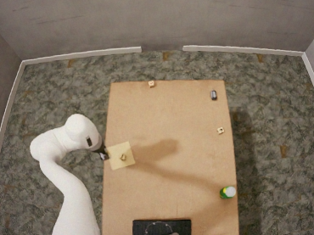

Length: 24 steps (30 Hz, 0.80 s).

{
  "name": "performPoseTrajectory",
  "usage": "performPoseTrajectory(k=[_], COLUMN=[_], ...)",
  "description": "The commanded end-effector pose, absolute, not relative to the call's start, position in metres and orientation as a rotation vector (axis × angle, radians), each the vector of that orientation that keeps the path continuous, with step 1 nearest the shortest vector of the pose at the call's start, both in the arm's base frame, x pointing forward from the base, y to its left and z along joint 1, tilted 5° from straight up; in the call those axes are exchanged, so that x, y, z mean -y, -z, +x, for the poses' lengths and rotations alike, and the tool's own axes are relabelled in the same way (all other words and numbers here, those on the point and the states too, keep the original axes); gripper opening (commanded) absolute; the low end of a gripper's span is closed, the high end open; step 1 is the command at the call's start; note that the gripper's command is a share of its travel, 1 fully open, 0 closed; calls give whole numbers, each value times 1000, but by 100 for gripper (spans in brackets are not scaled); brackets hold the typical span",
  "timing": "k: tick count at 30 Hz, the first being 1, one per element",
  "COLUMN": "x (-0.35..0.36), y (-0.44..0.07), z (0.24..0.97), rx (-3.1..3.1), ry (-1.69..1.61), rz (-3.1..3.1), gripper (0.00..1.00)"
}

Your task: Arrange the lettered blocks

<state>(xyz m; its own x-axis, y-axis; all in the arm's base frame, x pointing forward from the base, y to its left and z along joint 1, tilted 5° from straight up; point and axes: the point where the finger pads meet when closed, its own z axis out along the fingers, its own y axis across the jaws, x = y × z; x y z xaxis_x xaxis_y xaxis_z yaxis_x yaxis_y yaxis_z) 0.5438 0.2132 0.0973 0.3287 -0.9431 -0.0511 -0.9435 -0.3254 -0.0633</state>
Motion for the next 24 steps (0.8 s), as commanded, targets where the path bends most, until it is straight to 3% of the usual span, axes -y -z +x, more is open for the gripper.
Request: performPoseTrajectory(k=[1,14,24], x=[-211,-211,-215], y=[-97,-95,-63], z=[550,550,548], rx=[-1838,-1833,-1829], ry=[-17,-15,-19], rz=[-2451,-2453,-2455], gripper=[24,24,24])
